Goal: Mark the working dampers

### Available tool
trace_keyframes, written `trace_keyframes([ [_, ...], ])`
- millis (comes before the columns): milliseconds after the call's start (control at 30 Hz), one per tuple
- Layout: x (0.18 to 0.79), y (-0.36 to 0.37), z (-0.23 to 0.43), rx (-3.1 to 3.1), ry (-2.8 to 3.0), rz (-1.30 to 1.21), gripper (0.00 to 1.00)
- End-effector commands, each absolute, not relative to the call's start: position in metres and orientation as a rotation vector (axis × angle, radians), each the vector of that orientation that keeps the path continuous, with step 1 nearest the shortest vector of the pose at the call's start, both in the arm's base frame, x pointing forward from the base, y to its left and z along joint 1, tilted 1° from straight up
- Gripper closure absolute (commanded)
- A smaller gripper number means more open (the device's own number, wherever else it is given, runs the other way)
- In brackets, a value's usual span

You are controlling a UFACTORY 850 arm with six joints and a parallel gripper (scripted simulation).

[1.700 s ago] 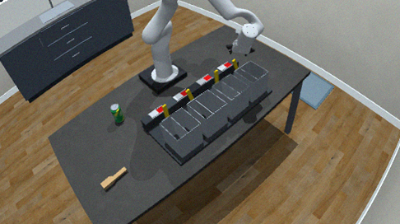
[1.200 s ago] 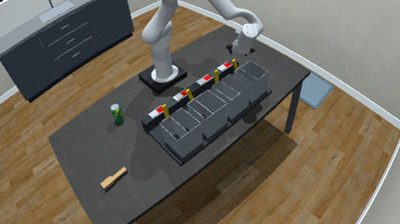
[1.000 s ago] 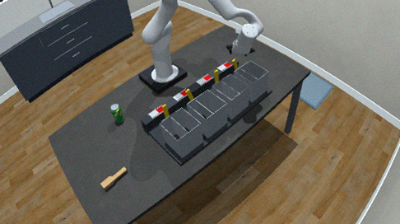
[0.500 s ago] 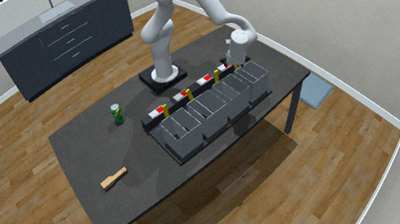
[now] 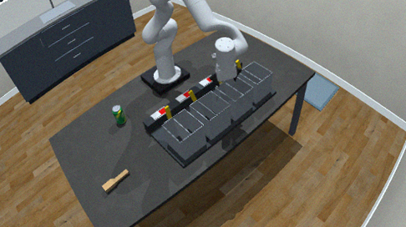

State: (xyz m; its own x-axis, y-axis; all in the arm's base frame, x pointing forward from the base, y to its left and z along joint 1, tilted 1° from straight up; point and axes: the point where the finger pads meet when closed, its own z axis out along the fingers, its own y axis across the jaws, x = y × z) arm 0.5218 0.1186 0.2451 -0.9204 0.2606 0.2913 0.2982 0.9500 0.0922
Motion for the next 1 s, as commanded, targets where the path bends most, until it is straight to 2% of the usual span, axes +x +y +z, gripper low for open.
trace_keyframes([
  [0, 0.537, 0.079, 0.246, -0.328, -2.888, -0.209, 0.00],
  [467, 0.561, -0.044, 0.249, -0.062, -3.040, -0.156, 0.00],
  [533, 0.561, -0.044, 0.249, -0.062, -3.040, -0.156, 0.00],
  [567, 0.563, -0.071, 0.250, -0.001, -3.066, -0.135, 0.00],
  [967, 0.559, -0.173, 0.256, 0.238, -3.132, -0.025, 0.00],
])
